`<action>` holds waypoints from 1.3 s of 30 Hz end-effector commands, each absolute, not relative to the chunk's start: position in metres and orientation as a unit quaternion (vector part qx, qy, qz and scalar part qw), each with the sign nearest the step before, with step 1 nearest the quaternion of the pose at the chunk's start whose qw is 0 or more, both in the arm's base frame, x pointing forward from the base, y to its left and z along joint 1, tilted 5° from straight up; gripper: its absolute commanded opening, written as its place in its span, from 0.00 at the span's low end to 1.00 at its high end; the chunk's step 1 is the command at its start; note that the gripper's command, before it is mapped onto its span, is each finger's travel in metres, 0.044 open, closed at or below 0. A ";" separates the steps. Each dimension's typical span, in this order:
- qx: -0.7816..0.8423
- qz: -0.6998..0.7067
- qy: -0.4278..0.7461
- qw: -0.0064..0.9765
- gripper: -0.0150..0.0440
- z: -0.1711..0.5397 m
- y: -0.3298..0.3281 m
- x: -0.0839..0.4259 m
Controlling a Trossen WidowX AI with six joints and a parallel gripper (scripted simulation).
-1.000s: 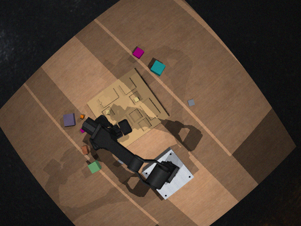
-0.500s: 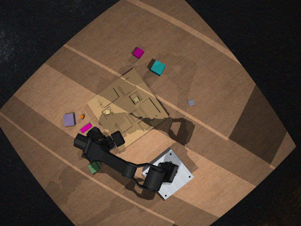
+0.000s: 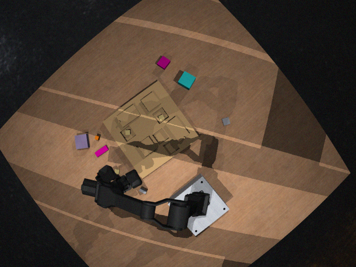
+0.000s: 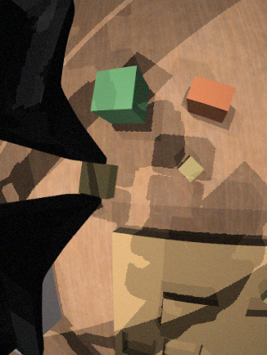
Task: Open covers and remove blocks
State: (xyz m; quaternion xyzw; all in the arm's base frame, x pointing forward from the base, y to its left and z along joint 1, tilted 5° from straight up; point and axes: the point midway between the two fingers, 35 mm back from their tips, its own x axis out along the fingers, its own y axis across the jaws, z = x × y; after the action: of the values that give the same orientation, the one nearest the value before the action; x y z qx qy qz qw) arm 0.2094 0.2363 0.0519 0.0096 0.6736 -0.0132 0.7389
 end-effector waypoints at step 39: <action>0.011 -0.013 0.671 0.741 0.39 -0.005 0.250 0.210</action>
State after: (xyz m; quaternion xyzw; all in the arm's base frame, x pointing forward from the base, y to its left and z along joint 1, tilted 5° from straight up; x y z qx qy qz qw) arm 0.2093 0.2506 -0.0010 0.0131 0.6721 -0.0138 0.7402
